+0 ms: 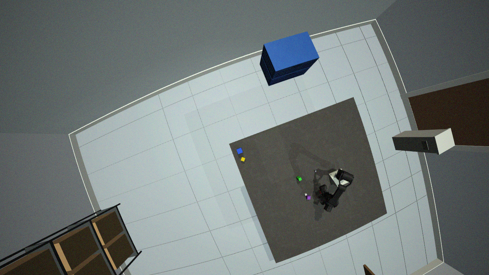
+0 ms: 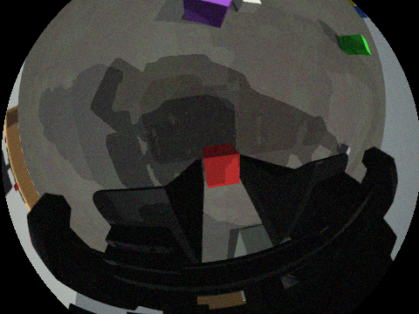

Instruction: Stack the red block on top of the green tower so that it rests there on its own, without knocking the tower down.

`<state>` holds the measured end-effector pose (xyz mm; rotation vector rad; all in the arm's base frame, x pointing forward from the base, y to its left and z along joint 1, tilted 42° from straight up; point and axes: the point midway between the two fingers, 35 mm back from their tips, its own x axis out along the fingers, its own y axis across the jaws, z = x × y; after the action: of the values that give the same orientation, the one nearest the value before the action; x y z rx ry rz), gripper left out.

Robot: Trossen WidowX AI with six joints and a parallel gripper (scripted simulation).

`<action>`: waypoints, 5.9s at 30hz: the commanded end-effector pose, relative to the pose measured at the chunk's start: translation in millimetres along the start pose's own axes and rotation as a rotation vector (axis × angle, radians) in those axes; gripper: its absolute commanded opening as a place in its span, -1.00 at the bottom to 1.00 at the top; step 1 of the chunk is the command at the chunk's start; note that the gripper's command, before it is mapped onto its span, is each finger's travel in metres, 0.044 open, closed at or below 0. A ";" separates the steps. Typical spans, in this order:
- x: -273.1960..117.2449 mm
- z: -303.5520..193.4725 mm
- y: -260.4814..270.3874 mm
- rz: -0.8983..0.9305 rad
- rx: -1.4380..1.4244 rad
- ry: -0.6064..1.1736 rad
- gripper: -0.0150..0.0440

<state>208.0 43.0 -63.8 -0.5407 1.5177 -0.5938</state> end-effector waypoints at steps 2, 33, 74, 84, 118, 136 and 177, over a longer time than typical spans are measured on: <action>0.3 -0.3 -0.7 -0.004 -0.004 0.000 -0.25; -115.4 -0.2 1.3 -0.001 -0.006 0.001 -0.49; -124.3 129.5 -127.9 0.051 0.052 -0.006 -0.49; -121.9 155.3 -192.9 0.009 0.015 -0.009 -0.49; -56.7 158.7 -221.2 -0.015 0.001 -0.006 -0.49; -54.3 158.6 -221.2 -0.015 0.001 -0.006 -0.49; -54.3 158.9 -220.3 -0.011 0.004 -0.006 1.00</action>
<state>363.3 -92.3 121.2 -0.5474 1.5098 -0.6028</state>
